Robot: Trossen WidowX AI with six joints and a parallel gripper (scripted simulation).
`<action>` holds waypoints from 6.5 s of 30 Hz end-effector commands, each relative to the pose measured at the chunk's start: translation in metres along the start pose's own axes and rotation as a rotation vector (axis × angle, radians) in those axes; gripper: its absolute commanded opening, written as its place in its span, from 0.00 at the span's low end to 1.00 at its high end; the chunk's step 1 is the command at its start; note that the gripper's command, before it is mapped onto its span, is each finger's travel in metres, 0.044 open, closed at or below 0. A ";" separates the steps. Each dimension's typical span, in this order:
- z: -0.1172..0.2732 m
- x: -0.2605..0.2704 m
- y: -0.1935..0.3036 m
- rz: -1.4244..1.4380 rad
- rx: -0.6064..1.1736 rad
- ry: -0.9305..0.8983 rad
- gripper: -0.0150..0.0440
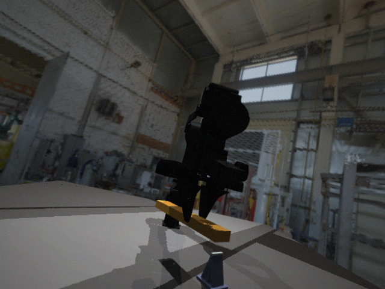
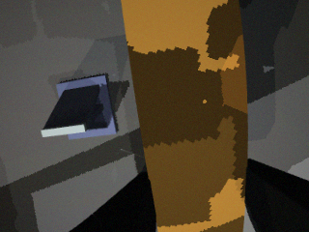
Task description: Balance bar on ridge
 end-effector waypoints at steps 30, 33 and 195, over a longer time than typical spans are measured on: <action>-0.012 0.081 -0.015 0.015 -0.003 -0.007 0.25; -0.016 0.081 -0.015 0.015 -0.003 -0.007 0.25; -0.052 0.080 -0.014 0.015 -0.003 -0.007 0.25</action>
Point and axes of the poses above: the point midway between the two fingers, 35 mm back from their tips, its own z axis back along the fingers, its own x axis across the jaws, y = z × x, the point moved 10 cm from there along z, back along the fingers, and after that the axes turned 15 degrees about -z, right-handed, at the moved point
